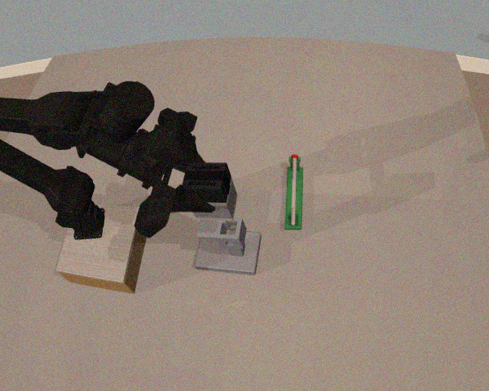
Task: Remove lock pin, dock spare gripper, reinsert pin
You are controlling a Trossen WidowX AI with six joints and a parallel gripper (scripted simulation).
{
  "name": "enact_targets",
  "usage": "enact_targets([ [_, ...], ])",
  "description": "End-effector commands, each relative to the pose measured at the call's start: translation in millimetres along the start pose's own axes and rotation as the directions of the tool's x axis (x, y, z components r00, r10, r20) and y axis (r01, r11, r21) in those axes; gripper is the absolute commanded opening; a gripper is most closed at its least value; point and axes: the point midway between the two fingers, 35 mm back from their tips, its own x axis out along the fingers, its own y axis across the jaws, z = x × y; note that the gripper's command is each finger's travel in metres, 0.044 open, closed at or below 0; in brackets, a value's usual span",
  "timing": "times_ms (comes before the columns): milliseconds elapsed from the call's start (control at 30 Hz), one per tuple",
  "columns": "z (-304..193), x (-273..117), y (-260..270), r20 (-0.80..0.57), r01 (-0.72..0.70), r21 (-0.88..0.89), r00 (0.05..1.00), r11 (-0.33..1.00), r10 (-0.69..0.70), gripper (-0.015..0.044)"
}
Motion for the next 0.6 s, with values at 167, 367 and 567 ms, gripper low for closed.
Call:
enact_targets([
  [167,-2.4,3.7,2.7,0.019,-0.010,0.021,1.000,1.000,0.010,0.0000],
  [367,-8.3,9.5,2.3,0.019,-0.012,0.024,1.000,1.000,0.011,0.0000],
  [567,-13.9,16.3,2.2,0.020,-0.012,0.024,1.000,1.000,0.011,0.0000],
])
